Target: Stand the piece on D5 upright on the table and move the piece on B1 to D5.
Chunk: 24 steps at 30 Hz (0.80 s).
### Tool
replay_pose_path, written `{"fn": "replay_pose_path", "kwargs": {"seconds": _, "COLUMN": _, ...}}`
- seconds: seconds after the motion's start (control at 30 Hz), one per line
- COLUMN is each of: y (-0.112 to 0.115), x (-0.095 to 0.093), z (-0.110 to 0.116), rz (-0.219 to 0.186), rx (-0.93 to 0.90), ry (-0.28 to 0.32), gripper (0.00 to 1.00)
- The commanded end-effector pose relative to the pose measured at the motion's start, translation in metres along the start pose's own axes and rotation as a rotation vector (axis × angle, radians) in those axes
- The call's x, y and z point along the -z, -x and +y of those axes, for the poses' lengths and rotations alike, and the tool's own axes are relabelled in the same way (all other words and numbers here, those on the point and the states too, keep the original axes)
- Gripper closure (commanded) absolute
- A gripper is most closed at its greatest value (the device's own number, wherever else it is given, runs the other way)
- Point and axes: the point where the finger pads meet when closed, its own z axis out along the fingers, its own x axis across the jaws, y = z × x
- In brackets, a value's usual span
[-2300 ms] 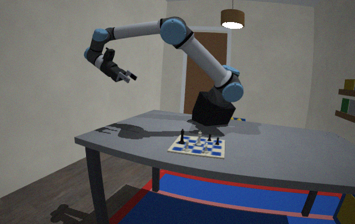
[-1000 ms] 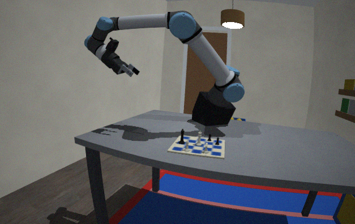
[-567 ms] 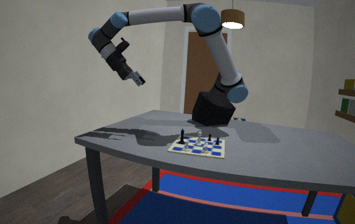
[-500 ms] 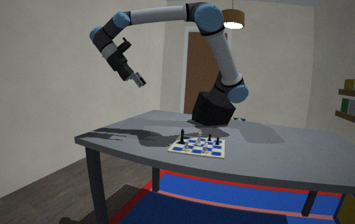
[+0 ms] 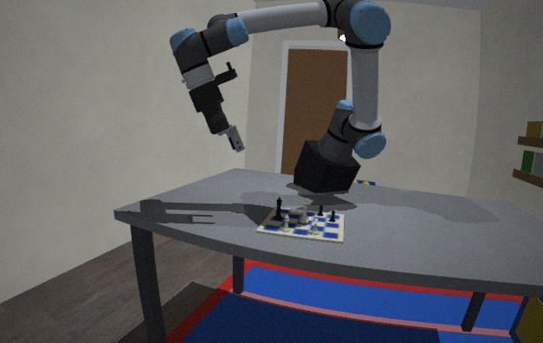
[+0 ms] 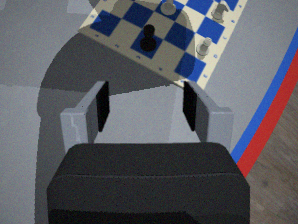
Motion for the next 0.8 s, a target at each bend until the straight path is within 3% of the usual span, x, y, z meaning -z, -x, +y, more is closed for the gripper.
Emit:
{"fn": "replay_pose_path", "kwargs": {"seconds": 0.0, "y": -0.016, "x": -0.014, "z": -0.008, "rz": -0.028, "rx": 0.081, "ry": 0.088, "gripper": 0.00}}
{"fn": "replay_pose_path", "kwargs": {"seconds": 0.17, "y": -0.041, "x": -0.037, "z": -0.027, "rz": -0.069, "rx": 0.223, "ry": 0.192, "gripper": 0.00}}
{"fn": "replay_pose_path", "kwargs": {"seconds": 0.43, "y": -0.067, "x": -0.064, "z": -0.053, "rz": -0.108, "rx": 0.391, "ry": 0.311, "gripper": 0.00}}
{"fn": "replay_pose_path", "kwargs": {"seconds": 0.77, "y": -0.084, "x": -0.083, "z": -0.076, "rz": -0.131, "rx": 0.517, "ry": 0.397, "gripper": 0.00}}
